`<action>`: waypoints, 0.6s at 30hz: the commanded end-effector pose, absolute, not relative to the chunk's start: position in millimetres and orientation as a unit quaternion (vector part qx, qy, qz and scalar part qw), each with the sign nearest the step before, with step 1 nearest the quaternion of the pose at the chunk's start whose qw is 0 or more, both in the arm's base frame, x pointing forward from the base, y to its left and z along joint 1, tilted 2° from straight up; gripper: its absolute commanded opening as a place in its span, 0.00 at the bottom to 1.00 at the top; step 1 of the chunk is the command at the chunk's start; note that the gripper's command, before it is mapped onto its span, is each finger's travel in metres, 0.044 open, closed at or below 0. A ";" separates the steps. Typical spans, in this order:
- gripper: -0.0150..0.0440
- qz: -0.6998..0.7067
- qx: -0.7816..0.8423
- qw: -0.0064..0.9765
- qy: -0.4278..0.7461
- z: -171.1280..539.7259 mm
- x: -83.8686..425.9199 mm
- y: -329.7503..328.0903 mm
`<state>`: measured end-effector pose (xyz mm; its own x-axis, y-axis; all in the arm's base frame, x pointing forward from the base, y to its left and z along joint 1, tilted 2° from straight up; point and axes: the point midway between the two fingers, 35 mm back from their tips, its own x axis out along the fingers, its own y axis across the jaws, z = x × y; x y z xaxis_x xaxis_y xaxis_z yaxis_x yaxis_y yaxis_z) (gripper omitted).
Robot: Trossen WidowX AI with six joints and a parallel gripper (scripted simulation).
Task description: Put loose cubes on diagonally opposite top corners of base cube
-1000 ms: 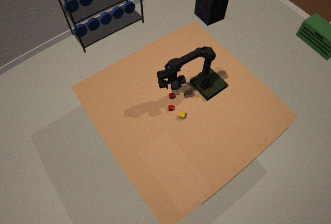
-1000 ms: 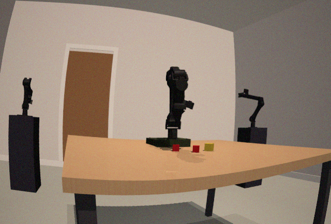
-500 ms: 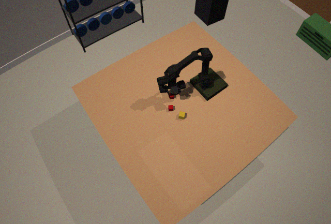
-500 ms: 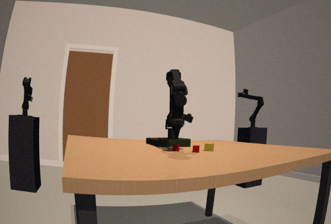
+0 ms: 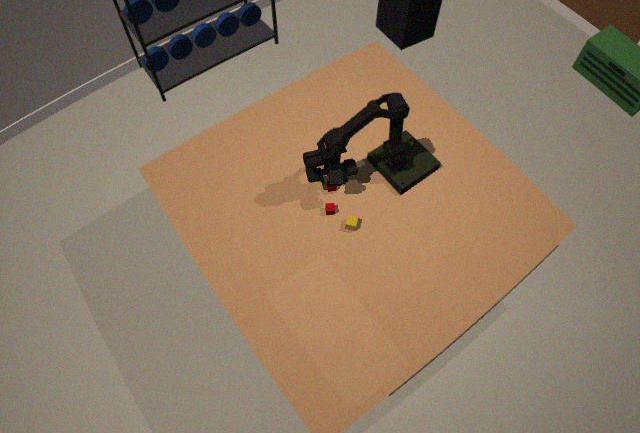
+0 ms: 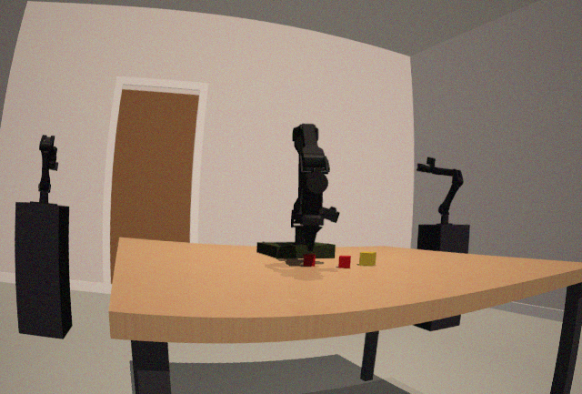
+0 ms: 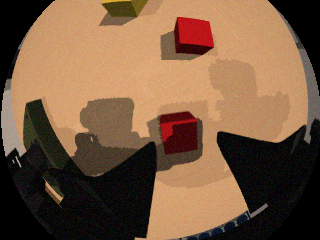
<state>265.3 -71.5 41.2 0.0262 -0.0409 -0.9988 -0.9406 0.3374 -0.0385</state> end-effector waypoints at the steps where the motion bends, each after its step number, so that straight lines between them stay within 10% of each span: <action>1: 0.70 0.393 -0.422 0.572 0.583 32.0 261.8 -71.9; 15: 0.70 0.393 -0.422 0.572 0.583 11.7 261.4 -72.6; 18: 0.57 0.393 -0.422 0.572 0.583 11.7 261.4 -72.6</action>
